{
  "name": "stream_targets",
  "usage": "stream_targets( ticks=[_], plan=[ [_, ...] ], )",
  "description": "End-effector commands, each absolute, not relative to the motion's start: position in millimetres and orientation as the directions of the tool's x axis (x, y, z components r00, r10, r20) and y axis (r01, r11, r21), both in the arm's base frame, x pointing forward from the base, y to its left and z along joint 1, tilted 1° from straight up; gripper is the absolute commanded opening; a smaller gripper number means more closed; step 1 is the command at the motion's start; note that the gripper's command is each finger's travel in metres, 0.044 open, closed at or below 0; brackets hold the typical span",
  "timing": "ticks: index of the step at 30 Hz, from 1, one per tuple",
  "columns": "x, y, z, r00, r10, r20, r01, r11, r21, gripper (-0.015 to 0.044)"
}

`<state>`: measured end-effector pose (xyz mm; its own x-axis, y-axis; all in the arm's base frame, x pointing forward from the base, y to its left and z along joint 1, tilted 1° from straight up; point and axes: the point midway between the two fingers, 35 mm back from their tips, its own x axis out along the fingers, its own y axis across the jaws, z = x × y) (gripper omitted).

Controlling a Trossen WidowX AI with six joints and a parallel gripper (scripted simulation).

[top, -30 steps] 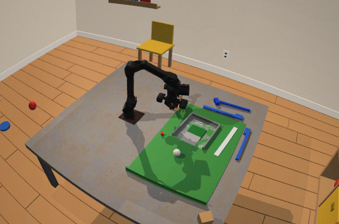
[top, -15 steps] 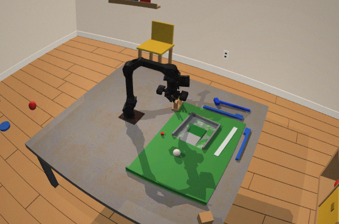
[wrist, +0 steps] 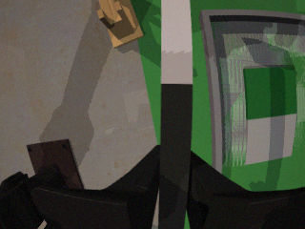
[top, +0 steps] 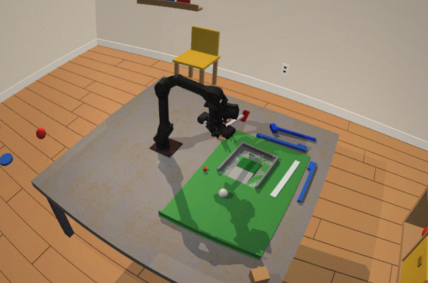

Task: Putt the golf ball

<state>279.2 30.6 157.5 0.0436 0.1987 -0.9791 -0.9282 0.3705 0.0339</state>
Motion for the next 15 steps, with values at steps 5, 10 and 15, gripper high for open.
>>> stream_targets(
  ticks=[5, 10, 15],
  plan=[
    [283.6, -15.8, 163.5, 0.075, 0.154, -0.985, -0.809, 0.587, 0.03, 0.0],
    [281.0, -43.3, 165.0, 0.078, 0.128, -0.989, -0.718, 0.695, 0.033, 0.0],
    [275.7, -70.4, 166.6, 0.077, 0.102, -0.992, -0.612, 0.79, 0.034, 0.0]
  ],
)
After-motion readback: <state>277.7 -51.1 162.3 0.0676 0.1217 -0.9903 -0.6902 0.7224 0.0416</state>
